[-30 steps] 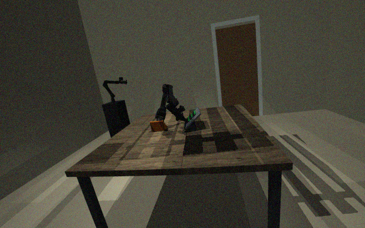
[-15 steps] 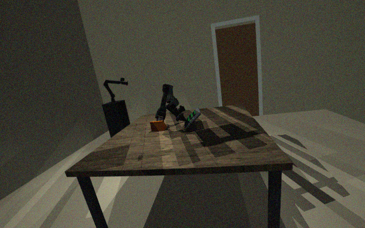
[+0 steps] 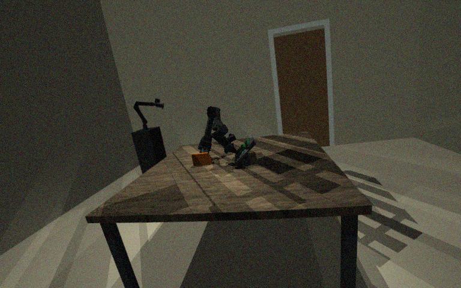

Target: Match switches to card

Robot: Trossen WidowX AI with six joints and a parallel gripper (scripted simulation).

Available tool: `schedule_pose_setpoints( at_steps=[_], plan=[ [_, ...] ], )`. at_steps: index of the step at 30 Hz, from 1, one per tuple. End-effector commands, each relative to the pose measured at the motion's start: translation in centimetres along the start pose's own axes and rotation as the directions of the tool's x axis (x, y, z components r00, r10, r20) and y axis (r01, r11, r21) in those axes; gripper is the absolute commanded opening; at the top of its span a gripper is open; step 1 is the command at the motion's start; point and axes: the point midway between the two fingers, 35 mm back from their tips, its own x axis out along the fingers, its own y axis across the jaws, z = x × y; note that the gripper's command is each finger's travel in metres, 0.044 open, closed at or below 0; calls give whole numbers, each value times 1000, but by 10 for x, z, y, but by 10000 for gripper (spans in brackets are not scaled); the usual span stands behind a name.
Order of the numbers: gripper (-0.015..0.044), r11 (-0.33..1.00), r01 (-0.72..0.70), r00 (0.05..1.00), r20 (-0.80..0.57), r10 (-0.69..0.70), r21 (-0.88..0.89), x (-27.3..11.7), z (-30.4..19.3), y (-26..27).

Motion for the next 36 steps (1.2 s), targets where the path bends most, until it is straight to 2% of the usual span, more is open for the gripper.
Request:
schedule_pose_setpoints(
  at_steps=[1, 15, 23, 29, 36],
  plan=[
    [0, 1000, -3, 1000, 1, 3, 2, 1, 0, 0],
    [0, 1000, 1, 1000, -1, -1, -2, 1, 0, 0],
    [0, 1000, 1, 1000, -28, -1, 3, -61, 2, -1],
    [0, 1000, 0, 1000, -28, 0, 3, -63, 2, 0],
    [0, 1000, -2, 1000, -27, 2, 5, -68, 51, 49]
  ],
)
